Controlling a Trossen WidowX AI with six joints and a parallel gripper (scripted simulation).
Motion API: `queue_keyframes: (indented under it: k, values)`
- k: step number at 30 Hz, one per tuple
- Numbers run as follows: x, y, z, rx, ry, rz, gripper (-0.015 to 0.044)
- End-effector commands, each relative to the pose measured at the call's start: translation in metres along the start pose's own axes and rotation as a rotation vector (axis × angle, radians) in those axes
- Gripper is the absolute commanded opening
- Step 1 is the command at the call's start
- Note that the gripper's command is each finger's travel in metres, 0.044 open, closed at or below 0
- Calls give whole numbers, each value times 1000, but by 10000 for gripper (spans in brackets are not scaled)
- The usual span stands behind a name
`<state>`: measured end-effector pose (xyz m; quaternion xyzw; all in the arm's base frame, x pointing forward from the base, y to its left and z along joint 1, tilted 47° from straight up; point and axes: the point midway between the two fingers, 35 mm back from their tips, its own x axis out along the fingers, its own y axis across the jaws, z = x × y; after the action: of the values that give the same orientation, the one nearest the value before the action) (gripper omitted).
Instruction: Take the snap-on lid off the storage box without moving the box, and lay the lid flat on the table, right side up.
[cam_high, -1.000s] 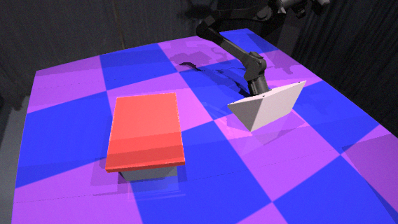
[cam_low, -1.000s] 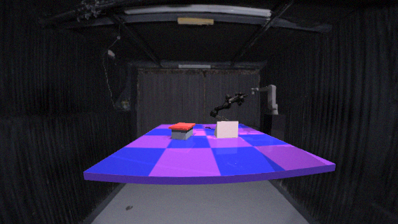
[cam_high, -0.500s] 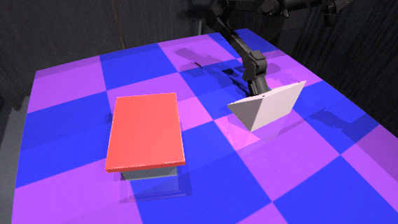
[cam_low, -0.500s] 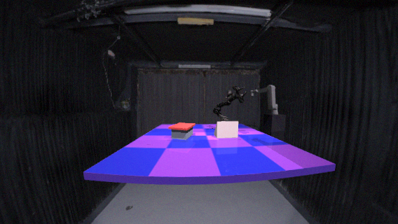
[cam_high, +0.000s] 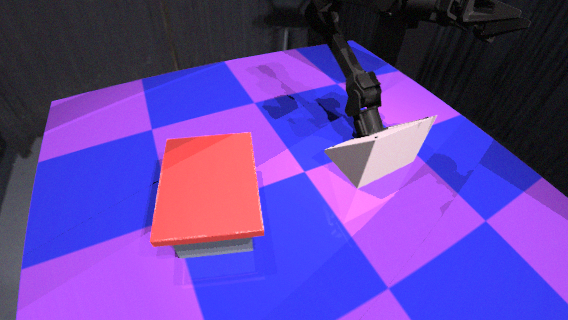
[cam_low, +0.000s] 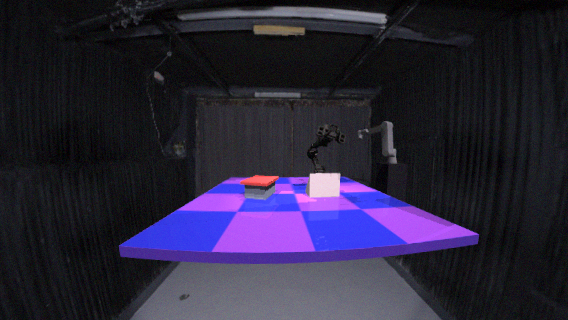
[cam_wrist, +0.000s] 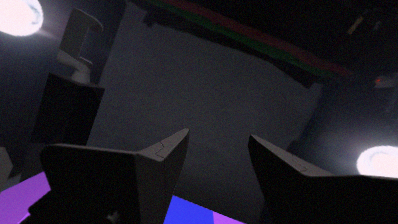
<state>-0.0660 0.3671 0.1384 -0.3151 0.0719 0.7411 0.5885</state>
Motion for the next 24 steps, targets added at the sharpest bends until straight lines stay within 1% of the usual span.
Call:
queue_keyframes:
  k: [1,4,6,8,13,16,18,24]
  values:
    - [13,-57,-57,508,236,-279,235]
    - [12,-75,-78,685,294,-405,235]
    - [11,-82,-86,747,311,-455,235]
    - [7,-99,-106,904,344,-593,235]
    - [-6,-126,-140,1150,361,-853,235]
    - [-14,-137,-154,1237,356,-967,235]
    - [-24,-150,-171,1342,332,-1123,235]
    - [-53,-176,-204,1524,209,-1482,235]
